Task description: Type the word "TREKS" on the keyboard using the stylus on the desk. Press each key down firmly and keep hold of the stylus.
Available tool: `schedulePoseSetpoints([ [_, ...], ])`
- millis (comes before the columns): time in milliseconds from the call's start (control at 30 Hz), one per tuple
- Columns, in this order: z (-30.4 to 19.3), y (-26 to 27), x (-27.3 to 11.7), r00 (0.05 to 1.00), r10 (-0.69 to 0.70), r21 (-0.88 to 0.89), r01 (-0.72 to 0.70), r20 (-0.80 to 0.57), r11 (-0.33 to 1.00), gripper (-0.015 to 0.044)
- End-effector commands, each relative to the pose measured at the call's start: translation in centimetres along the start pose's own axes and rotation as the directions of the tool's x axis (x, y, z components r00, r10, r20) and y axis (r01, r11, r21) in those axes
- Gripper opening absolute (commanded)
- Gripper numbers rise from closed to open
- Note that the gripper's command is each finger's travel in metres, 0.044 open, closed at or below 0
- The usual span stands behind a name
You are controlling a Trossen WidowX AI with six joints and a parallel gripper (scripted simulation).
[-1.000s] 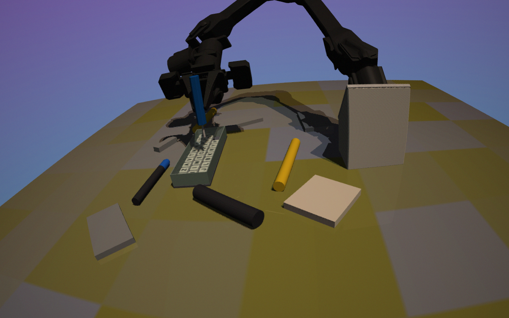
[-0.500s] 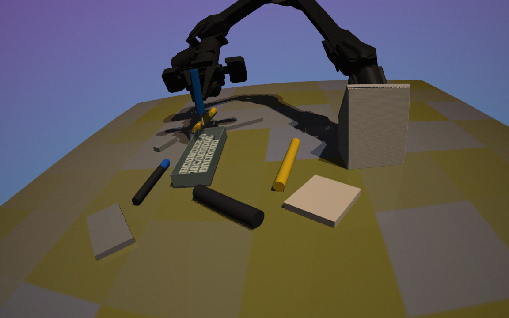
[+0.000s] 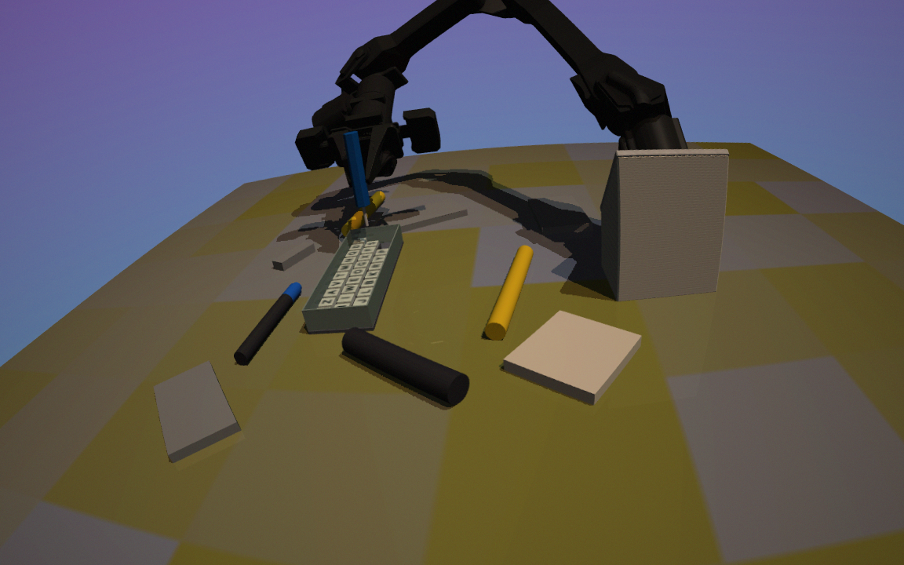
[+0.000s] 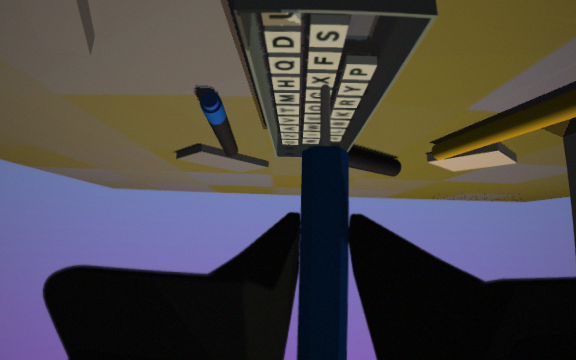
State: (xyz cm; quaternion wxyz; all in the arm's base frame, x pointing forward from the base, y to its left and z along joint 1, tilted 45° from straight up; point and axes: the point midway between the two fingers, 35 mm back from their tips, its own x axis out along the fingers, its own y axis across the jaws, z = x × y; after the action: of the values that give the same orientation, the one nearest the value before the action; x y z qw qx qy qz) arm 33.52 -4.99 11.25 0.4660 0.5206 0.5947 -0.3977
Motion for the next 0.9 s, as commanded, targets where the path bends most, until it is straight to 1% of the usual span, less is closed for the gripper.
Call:
schedulePoseSetpoints([
  [0, 0.57, -0.11, 0.35, 1.0, -0.005, 0.001, 0.005, 0.001, 1.0, 0.0],
  [100, 0.57, -0.11, 0.35, 1.0, -0.005, 0.001, 0.005, 0.001, 1.0, 0.0],
  [200, 0.84, -0.04, 0.42, 1.0, -0.005, 0.001, 0.005, 0.002, 1.0, 0.0079],
  [867, 1.27, -0.04, 0.67, 1.0, -0.005, 0.001, 0.005, 0.002, 1.0, 0.0081],
])
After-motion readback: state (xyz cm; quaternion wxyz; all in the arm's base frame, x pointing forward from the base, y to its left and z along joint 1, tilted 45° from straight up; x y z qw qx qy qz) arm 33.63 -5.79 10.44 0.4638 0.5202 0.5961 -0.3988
